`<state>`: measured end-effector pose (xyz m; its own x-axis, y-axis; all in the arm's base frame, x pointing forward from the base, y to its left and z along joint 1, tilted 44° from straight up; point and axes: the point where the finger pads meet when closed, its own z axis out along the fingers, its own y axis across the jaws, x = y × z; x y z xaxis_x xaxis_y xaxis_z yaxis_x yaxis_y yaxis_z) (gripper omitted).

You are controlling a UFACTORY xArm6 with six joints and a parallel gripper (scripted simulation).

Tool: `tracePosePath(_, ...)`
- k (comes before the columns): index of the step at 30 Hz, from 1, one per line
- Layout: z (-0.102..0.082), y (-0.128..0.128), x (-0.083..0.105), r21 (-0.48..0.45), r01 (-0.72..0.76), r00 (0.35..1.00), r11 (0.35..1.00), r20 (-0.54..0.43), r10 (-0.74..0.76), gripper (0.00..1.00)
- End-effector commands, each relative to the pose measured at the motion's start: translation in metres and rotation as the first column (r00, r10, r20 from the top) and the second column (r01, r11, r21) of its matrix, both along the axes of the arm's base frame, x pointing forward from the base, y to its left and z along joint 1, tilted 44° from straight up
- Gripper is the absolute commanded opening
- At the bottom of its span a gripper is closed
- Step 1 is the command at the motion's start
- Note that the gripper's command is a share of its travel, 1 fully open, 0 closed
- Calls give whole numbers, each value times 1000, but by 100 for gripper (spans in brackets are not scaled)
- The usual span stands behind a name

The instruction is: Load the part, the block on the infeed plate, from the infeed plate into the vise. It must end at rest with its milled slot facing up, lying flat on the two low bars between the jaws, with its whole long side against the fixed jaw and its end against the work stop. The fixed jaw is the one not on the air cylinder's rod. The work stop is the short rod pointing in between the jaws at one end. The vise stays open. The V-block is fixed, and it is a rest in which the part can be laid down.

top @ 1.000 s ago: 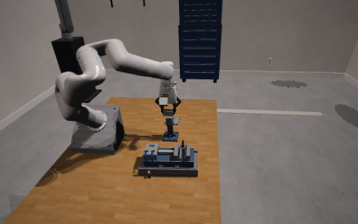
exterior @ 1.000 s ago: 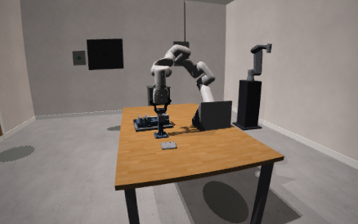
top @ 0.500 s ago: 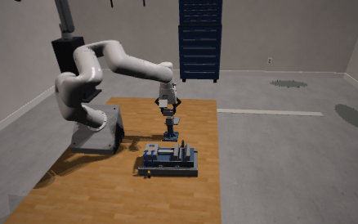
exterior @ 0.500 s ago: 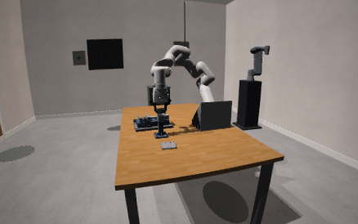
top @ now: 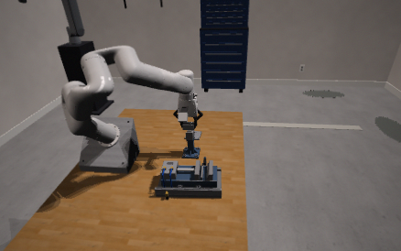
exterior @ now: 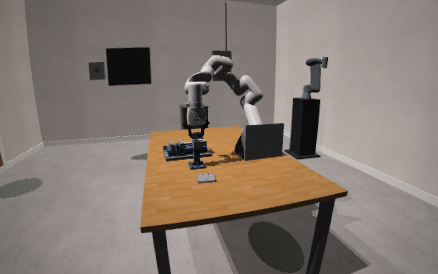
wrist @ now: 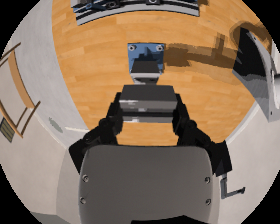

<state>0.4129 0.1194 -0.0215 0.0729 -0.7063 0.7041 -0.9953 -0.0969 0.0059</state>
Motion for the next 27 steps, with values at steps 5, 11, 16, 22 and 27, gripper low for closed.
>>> tracePosePath(5, 1, 1, 1, 5, -2, 1000, 1000, 3, 1, 0)
tracePosePath(11, 1, 1, 1, 5, -2, 1000, 1000, 3, 1, 0)
tracePosePath(16, 1, 1, 1, 5, -2, 1000, 1000, 3, 1, 0)
tracePosePath(22, 1, 2, 1, 5, -2, 1000, 1000, 3, 1, 0)
tracePosePath(27, 3, 3, 1, 5, -2, 1000, 1000, 3, 1, 0)
